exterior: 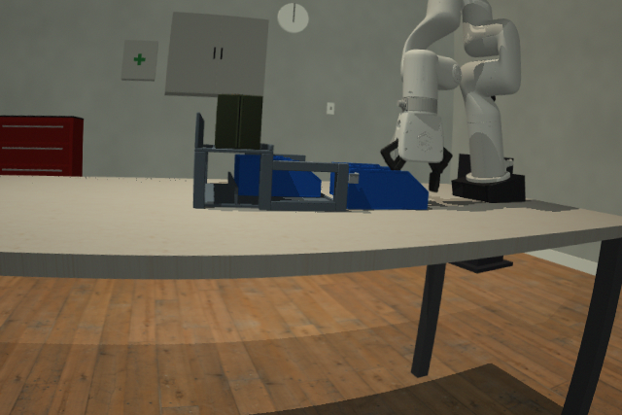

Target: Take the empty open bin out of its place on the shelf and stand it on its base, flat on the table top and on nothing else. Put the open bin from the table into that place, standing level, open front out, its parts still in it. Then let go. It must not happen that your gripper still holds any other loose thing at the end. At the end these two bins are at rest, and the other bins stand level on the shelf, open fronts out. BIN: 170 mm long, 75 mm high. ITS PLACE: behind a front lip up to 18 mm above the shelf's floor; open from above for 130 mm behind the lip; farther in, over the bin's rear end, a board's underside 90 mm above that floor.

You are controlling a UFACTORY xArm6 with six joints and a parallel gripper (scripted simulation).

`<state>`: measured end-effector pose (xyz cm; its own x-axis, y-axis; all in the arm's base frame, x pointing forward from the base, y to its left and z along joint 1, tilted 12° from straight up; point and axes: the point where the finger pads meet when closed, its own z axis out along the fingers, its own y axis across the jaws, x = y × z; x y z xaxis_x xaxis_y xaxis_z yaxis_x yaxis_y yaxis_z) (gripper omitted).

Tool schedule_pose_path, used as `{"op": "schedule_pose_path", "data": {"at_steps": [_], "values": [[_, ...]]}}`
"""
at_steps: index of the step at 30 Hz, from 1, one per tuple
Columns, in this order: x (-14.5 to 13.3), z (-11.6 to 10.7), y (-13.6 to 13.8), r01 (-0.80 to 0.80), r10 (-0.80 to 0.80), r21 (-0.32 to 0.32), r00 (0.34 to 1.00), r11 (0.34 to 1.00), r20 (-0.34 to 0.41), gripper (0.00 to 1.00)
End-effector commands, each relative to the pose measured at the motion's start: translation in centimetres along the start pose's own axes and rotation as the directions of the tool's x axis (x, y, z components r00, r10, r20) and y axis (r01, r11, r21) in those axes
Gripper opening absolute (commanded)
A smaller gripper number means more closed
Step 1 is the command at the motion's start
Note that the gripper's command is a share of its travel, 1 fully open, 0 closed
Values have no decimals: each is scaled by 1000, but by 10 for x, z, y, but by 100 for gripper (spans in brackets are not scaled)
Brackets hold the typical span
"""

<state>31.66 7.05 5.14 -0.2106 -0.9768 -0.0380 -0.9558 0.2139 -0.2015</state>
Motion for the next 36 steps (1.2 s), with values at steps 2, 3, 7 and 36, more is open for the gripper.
{"op": "schedule_pose_path", "data": {"at_steps": [2,3,7,36], "values": [[-1,-1,-1,0,0,3,1000,1000,1,95],[-1,-1,-1,0,0,3,1000,1000,1,95],[-1,-1,-1,0,0,3,1000,1000,1,95],[-1,-7,-1,0,0,3,1000,1000,1,95]]}}
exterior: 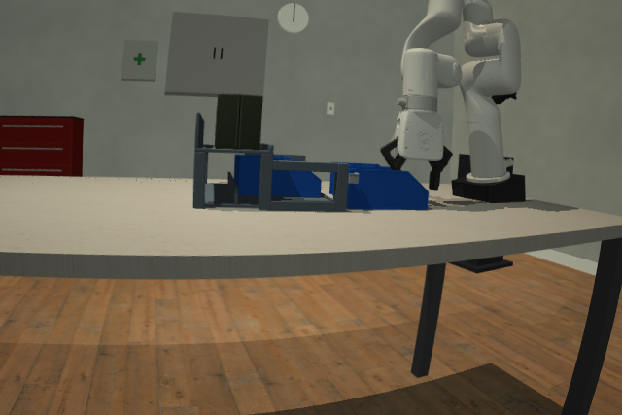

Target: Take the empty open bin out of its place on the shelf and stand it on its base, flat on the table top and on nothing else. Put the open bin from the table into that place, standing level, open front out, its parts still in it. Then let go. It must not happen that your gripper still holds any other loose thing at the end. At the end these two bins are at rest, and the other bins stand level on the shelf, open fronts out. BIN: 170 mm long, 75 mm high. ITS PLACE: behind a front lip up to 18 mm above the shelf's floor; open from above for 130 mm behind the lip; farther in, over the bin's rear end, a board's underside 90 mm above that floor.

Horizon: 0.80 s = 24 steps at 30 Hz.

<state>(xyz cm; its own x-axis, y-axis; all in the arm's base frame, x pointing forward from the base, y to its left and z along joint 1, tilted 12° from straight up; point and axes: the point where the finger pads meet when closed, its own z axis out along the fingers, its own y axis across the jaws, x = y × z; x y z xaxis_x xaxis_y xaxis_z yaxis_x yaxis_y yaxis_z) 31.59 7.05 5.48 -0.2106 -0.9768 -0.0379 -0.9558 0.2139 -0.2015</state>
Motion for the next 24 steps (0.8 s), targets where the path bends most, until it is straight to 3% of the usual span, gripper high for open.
{"op": "schedule_pose_path", "data": {"at_steps": [1,24], "values": [[-1,-5,-1,0,0,3,1000,1000,1,95],[0,-51,-1,0,0,3,1000,1000,1,95]]}}
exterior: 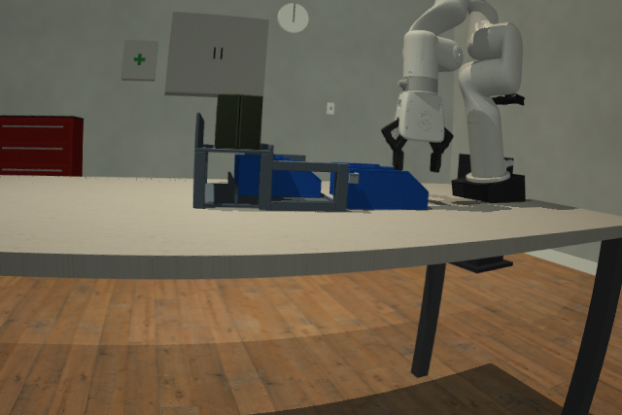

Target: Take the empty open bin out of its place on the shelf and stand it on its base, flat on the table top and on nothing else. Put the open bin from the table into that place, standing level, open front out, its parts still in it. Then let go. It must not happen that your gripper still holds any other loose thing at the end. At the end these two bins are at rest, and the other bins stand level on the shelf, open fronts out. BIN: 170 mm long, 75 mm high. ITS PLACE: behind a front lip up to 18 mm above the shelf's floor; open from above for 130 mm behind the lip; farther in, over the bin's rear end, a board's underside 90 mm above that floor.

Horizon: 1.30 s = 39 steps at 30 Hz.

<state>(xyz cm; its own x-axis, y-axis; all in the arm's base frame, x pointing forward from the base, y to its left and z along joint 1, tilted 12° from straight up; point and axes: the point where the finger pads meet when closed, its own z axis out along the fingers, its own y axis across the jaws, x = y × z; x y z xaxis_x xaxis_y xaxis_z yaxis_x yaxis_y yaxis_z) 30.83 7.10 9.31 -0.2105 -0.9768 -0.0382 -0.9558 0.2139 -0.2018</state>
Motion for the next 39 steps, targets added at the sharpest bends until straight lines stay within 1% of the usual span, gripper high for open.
{"op": "schedule_pose_path", "data": {"at_steps": [1,5,7,15,28,29,39], "values": [[0,-14,-1,0,0,2,1000,1000,1,95],[0,-23,-1,0,0,2,1000,1000,1,95],[0,-23,-1,0,0,2,1000,1000,1,95],[0,-34,-1,0,0,2,1000,1000,1,95],[0,-38,-1,0,0,2,1000,1000,1,95],[0,-38,-1,0,0,2,1000,1000,1,0],[0,-38,-1,0,0,2,1000,1000,1,0]]}}
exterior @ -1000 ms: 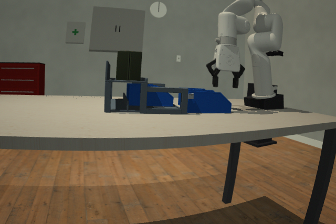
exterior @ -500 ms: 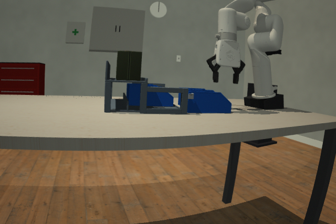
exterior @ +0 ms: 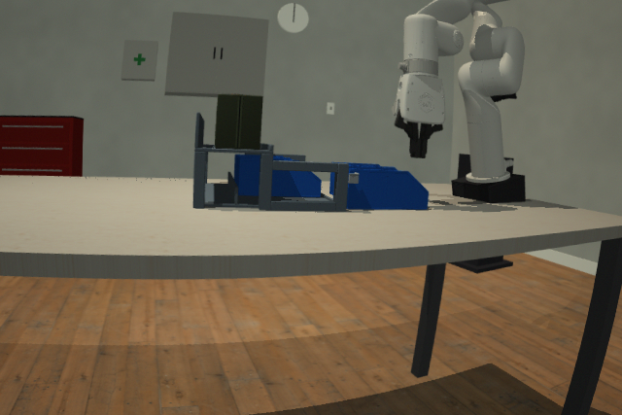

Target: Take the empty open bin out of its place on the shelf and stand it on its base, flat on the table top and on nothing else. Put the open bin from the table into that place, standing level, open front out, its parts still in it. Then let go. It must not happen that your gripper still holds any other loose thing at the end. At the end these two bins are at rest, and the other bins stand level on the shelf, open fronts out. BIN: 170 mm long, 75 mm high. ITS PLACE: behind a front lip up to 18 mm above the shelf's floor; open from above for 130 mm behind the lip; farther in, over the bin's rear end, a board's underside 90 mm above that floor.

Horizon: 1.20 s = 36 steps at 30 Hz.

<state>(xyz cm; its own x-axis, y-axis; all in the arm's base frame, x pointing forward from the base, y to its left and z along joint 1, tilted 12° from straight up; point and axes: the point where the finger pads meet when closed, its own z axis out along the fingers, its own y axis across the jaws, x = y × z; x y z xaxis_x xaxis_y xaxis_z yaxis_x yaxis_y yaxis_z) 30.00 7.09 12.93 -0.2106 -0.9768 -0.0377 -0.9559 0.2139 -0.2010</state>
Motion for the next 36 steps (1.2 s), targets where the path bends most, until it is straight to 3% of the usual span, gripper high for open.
{"op": "schedule_pose_path", "data": {"at_steps": [1,25,29,33,36], "values": [[-1,-1,-1,0,0,3,1000,1000,2,0],[0,-1,-1,-5,5,3,1000,1000,2,0],[2,-4,-7,-110,110,3,994,994,1,0],[9,-13,-23,-358,358,2,934,934,1,0],[12,-16,-28,-392,392,2,920,920,2,0]]}}
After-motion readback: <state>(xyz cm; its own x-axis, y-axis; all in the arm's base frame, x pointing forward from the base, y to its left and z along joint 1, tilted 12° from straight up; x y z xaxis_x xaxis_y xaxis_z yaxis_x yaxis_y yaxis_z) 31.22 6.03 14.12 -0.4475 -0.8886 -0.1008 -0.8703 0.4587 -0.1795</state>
